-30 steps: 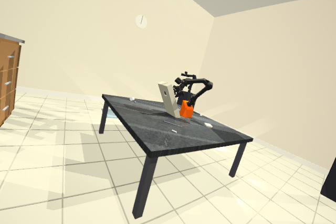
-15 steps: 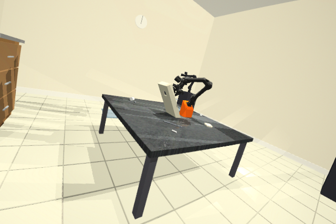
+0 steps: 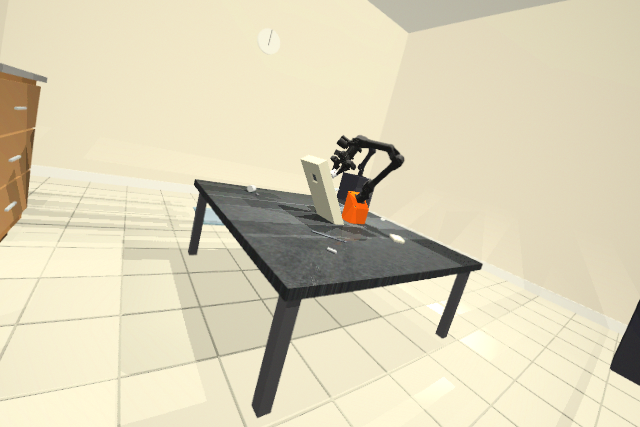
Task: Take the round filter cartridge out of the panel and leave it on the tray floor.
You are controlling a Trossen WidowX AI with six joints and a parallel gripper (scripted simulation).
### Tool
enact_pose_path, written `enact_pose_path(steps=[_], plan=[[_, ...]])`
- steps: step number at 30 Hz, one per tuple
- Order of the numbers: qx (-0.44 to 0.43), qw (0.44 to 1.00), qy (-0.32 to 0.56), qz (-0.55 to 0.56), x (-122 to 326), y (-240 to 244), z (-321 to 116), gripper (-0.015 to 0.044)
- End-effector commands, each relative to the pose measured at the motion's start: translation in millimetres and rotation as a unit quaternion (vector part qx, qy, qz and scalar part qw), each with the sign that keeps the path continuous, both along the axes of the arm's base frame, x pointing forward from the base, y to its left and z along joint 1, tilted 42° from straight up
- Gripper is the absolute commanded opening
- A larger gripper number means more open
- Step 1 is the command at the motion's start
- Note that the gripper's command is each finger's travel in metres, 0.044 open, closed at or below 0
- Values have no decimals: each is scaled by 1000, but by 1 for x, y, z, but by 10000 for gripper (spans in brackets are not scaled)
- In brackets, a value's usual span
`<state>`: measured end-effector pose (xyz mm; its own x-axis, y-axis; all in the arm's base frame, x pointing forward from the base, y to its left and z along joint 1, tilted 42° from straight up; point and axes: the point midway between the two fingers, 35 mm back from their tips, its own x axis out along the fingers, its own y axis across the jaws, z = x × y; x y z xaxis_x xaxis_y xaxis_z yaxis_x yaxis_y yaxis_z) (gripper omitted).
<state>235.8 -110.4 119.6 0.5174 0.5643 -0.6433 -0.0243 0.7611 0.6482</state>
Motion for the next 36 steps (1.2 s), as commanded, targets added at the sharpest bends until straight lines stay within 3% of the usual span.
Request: enact_pose_path(steps=[1,25,36], plan=[[1,1000,-1,0,-10,-12,14,0],[1,1000,1,-2,-7,-68,-38,0],[2,975,160,-154,-48,-115,-94,0]])
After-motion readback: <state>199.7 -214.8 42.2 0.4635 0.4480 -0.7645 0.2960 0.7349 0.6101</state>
